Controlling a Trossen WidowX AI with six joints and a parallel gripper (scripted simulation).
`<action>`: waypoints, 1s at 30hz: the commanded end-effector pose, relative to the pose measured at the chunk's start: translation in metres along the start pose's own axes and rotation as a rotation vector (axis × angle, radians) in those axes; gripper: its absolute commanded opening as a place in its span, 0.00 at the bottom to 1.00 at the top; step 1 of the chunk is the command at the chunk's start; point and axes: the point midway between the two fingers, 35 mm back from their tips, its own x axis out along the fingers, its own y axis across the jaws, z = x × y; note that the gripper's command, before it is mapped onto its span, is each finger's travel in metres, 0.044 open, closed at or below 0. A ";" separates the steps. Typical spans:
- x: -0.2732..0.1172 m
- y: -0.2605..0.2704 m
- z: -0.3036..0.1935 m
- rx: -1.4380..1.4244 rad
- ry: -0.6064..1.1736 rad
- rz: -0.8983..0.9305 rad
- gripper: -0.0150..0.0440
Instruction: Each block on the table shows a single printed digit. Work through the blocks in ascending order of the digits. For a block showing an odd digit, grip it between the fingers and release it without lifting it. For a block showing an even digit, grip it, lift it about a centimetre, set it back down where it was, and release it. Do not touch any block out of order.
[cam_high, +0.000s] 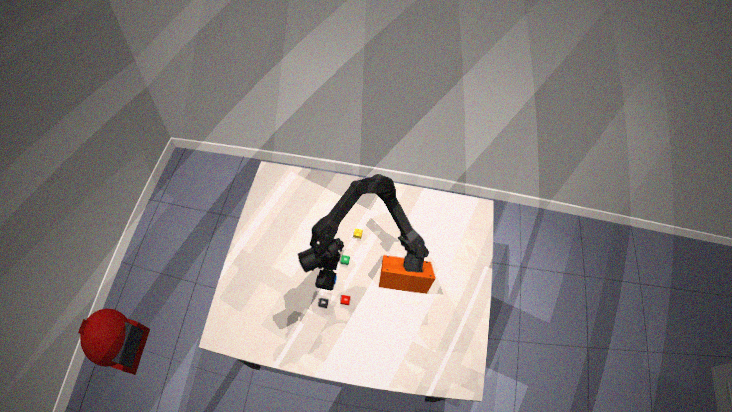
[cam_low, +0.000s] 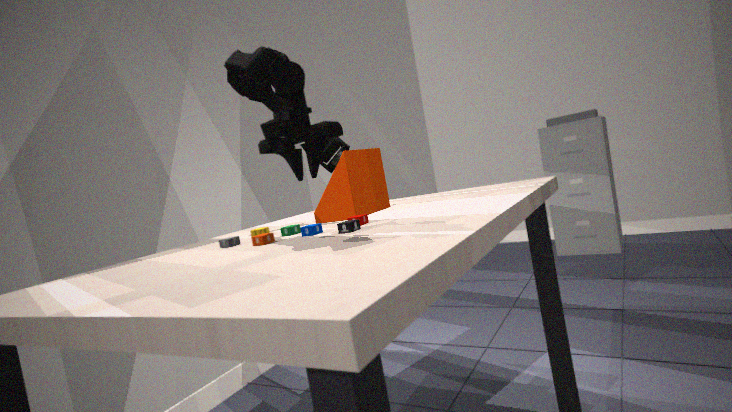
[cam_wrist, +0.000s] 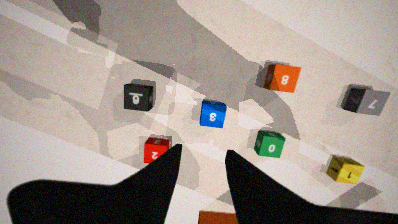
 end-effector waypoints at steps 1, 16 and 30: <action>0.058 -0.006 -0.003 -0.009 0.016 -0.019 0.68; 0.081 -0.007 -0.005 -0.008 0.017 -0.021 0.93; 0.103 -0.008 -0.005 -0.008 0.017 -0.022 0.93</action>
